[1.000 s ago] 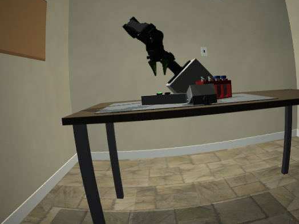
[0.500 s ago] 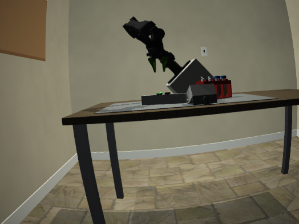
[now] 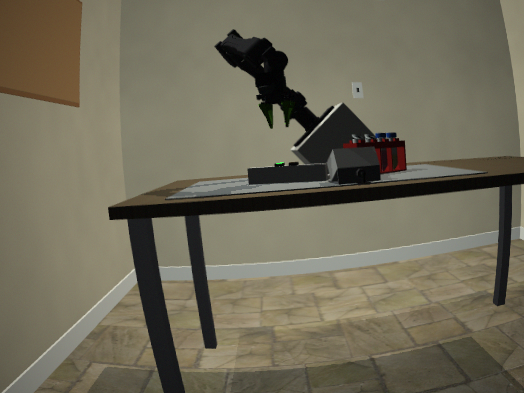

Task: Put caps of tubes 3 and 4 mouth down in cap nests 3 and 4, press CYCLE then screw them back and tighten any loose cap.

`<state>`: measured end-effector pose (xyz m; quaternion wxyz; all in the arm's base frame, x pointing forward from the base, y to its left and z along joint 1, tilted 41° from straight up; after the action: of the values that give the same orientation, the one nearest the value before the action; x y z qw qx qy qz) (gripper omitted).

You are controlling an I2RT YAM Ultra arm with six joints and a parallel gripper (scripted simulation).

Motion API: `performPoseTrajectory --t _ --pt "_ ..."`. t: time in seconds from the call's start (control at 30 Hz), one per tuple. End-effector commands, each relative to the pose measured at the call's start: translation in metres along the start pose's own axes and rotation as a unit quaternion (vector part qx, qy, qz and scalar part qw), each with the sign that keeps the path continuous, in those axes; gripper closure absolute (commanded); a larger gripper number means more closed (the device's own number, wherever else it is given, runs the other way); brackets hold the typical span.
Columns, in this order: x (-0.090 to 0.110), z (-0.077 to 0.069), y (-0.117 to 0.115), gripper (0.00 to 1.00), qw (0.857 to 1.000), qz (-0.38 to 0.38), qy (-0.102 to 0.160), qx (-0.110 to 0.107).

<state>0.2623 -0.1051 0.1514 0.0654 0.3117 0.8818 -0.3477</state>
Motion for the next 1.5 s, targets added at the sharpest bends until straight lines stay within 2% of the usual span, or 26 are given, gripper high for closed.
performPoseTrajectory --t 0.0,0.33,0.4,0.83,1.47 --pt "-0.001 0.01 0.0 0.53 1.0 -0.002 -0.005 -0.002" --pt "-0.001 0.06 0.0 0.53 1.0 -0.002 -0.005 -0.002" --pt "-0.001 0.06 0.0 0.53 1.0 -0.002 -0.005 -0.002" --pt "-0.004 0.124 0.001 0.53 1.0 -0.002 -0.005 -0.001" --pt "-0.004 0.128 0.001 0.53 1.0 -0.002 -0.005 -0.001"
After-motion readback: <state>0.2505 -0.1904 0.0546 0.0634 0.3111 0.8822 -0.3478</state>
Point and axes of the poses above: the point where the finger pads meet when closed, its own z axis out along the fingers, its own y axis across the jaws, x = y × z, the point moved 7 cm from there along -z, back along the fingers, and after that the axes turned 8 degrees about z, right-handed, at the moved point
